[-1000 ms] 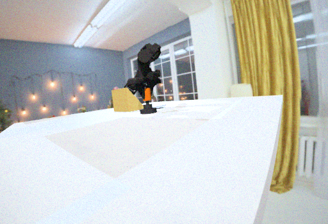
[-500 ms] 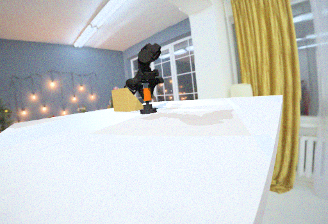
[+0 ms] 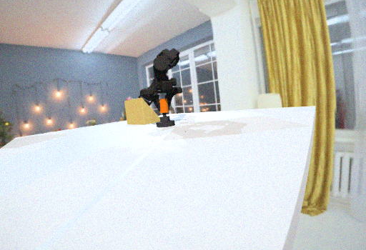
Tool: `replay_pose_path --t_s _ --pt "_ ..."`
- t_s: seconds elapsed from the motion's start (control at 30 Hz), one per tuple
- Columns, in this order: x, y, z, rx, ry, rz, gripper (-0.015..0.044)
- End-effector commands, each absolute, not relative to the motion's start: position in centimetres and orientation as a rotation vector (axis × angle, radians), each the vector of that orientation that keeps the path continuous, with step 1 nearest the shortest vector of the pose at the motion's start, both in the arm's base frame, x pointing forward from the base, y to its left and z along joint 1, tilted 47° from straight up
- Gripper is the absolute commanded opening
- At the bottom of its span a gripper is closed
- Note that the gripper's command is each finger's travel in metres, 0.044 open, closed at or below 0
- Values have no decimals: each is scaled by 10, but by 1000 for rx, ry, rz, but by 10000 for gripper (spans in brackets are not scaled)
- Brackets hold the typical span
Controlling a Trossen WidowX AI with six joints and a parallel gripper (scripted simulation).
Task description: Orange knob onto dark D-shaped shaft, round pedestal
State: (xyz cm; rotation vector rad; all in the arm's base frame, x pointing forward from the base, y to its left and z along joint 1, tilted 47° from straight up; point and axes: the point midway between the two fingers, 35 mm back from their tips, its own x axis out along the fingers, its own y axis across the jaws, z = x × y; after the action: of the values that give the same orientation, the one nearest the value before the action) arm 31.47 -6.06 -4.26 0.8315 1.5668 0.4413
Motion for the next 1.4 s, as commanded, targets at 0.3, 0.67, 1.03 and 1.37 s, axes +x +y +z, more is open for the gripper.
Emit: replay_pose_path --t_s 0.3,0.67,1.03,1.37 --pt "318 -64 -40 832 1567 439 0" --pt "317 -62 -41 992 1632 277 0" --pt "315 -61 -43 992 1632 277 0" --pt "317 -61 -43 992 1632 277 0"
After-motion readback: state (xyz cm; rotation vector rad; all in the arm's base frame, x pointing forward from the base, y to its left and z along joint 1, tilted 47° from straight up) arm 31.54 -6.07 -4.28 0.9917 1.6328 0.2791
